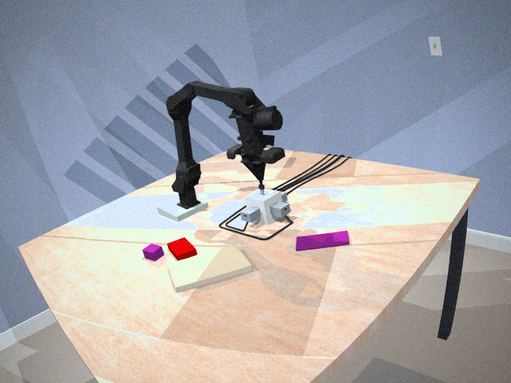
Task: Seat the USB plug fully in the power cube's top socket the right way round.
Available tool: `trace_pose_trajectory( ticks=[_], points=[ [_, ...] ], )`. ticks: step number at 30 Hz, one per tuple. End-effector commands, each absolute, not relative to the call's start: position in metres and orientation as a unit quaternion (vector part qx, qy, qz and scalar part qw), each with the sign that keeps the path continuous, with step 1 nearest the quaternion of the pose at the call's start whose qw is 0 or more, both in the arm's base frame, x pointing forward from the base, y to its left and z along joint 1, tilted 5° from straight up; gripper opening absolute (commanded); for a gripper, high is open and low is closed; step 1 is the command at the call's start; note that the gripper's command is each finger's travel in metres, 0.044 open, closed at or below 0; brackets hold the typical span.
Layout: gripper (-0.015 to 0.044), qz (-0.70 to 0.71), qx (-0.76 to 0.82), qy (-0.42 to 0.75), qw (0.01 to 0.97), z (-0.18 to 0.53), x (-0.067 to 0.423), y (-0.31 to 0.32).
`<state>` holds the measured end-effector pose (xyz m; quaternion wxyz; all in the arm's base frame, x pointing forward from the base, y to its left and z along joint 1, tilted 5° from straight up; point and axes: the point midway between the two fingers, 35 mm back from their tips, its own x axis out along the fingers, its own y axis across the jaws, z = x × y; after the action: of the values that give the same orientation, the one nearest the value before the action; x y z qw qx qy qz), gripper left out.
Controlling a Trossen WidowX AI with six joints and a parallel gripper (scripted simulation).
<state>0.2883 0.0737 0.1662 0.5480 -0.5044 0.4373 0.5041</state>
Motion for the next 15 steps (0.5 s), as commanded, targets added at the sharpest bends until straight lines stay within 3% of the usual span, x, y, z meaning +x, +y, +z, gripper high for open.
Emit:
trace_pose_trajectory(
  ticks=[1,15],
  points=[
    [0.0,0.506,-0.504,0.436,0.547,0.1654,0.2883,0.0741],
    [0.0,0.506,-0.504,0.436,0.547,0.1637,0.2884,0.0741]
  ],
)
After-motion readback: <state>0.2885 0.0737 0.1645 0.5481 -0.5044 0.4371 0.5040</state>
